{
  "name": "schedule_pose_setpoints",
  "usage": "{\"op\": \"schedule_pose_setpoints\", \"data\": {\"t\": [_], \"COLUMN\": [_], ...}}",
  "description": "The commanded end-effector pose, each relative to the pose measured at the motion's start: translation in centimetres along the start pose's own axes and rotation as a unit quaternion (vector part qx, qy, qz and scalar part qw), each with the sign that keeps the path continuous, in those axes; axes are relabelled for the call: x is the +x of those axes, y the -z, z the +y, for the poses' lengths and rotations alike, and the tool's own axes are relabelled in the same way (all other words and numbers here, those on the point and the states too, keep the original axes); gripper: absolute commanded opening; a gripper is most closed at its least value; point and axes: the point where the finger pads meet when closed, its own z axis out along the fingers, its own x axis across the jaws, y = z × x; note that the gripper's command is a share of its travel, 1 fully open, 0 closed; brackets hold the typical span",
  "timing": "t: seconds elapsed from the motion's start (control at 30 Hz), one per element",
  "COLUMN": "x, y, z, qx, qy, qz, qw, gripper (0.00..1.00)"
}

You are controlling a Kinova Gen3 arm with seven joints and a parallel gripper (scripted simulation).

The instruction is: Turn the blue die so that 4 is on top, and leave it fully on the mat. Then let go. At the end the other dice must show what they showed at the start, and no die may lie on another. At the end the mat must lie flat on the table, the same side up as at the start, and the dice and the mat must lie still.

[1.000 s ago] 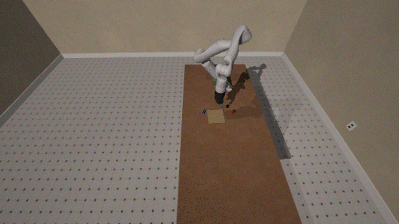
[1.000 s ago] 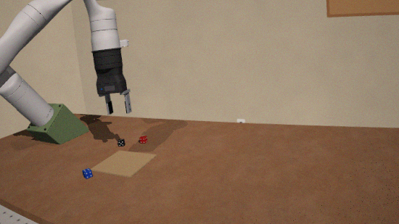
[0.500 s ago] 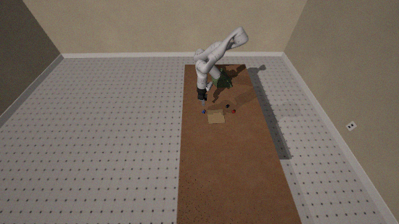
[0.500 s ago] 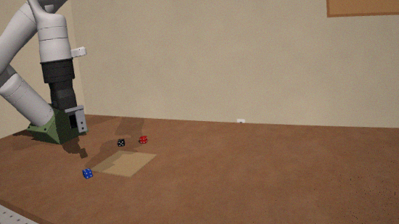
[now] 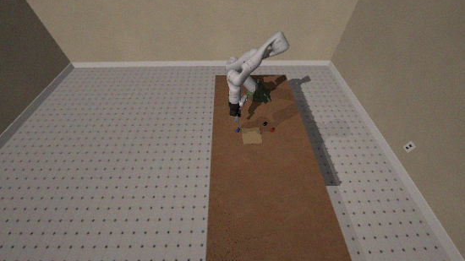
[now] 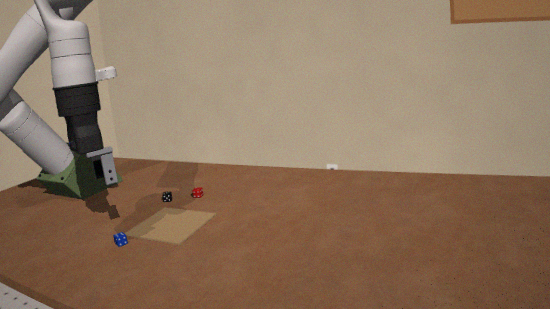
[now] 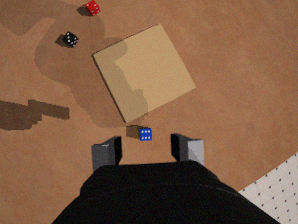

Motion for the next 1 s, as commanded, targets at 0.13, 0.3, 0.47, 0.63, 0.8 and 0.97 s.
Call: {"op": "schedule_pose_setpoints", "data": {"t": [0.13,0.3,0.47,0.63,0.8,0.97], "x": [0.0,0.0,-0.1,-0.4,-0.7,-1.0], "y": [0.0,-0.1,-0.3,-0.9,-1.6,-2.5], "z": [0.0,0.0,0.1,0.3,0.5,0.6], "qx": [0.000,-0.001,-0.002,-0.005,-0.008,-0.008], "qy": [0.001,0.015,0.036,0.096,0.186,0.296], "qz": [0.000,-0.001,-0.003,-0.009,-0.016,-0.021], "qw": [1.000,1.000,0.999,0.995,0.982,0.955], "gripper": [1.00,1.00,1.00,1.00,1.00,1.00]}}
